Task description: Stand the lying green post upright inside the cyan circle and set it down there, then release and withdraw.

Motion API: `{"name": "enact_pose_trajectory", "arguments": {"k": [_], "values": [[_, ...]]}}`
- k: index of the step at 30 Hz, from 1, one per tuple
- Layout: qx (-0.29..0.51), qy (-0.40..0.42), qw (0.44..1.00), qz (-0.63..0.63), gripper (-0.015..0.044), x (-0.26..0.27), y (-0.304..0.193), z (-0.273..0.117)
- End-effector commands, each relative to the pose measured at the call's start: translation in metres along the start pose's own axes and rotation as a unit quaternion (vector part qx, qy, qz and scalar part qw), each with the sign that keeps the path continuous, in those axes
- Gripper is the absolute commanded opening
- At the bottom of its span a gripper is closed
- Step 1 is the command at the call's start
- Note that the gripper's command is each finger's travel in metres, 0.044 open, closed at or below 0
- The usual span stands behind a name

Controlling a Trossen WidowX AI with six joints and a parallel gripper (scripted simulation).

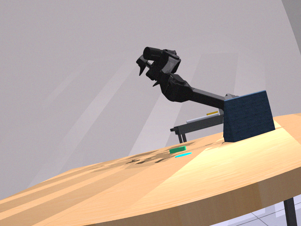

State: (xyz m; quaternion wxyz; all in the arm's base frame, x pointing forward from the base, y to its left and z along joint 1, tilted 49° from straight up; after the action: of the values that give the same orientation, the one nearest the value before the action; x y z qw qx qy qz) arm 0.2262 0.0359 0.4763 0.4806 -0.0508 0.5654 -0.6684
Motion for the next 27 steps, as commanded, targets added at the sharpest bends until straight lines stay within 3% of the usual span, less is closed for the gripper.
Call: {"name": "enact_pose_trajectory", "arguments": {"k": [1, 6, 11, 19, 27], "values": [[0.001, -0.004, 1.0, 0.007, 0.0374, 0.0, -0.002, -0.001], [0.025, -0.085, 0.975, 0.202, 0.0242, 0.002, -0.057, -0.027], [0.037, -0.141, 0.895, 0.421, 0.0233, 0.029, -0.114, -0.041], [0.037, -0.134, 0.687, 0.713, 0.0233, 0.104, -0.162, -0.022], [0.035, -0.011, 0.449, 0.893, 0.0233, 0.178, -0.139, 0.032]]}}
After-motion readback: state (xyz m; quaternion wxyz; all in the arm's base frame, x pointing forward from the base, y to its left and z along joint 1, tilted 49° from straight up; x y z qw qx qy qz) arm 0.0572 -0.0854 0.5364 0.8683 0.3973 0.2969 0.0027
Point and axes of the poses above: the point midway between the two fingers, 35 mm back from their tips, its own z axis out along the fingers, its own x axis across the jaws, y = z × x, the point moved 4 cm from there along -z, back along the fingers
